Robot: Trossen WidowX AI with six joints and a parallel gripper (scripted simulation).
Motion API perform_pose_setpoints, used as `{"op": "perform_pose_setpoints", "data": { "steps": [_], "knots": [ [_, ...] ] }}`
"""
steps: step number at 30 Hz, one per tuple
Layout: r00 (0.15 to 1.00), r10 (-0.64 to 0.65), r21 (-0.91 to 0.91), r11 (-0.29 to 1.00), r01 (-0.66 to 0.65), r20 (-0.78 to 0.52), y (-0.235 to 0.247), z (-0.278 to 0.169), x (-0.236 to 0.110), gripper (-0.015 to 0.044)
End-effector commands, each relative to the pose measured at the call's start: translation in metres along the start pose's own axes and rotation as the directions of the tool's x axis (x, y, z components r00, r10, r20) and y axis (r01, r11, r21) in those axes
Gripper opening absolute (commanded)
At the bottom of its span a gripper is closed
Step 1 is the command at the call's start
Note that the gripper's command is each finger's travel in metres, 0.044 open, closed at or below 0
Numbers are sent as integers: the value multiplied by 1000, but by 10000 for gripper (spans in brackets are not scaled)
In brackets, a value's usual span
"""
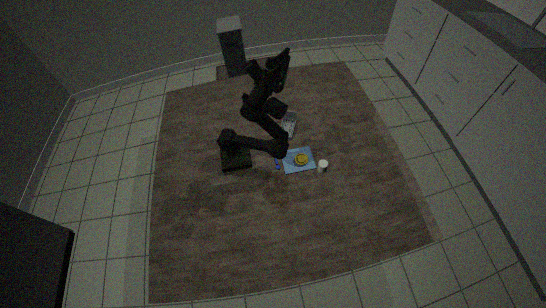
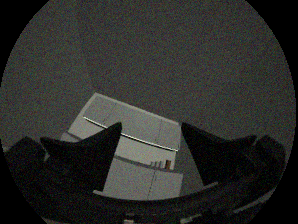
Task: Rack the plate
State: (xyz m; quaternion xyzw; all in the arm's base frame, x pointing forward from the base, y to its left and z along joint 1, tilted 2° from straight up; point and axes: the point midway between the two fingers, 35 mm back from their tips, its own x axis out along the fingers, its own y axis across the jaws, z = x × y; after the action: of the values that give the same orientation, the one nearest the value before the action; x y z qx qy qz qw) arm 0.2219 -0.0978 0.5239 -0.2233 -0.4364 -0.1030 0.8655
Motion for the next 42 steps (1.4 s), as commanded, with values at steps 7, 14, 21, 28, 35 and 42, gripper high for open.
{"op": "perform_pose_setpoints", "data": {
  "steps": [7, 14, 21, 28, 35, 42],
  "knots": [
    [999, -28, -8, 1000, 28, 45, -12, 21, -3, 400],
    [988, -59, -33, 997, 65, 139, -26, 63, -10, 400],
    [970, -65, -63, 995, 82, 234, -31, 104, -18, 400],
    [947, -50, -108, 990, 88, 316, -29, 143, -26, 400],
    [924, -8, -155, 985, 72, 383, -17, 177, -34, 400],
    [899, 54, -205, 978, 41, 435, 2, 207, -42, 400]
  ]
}}
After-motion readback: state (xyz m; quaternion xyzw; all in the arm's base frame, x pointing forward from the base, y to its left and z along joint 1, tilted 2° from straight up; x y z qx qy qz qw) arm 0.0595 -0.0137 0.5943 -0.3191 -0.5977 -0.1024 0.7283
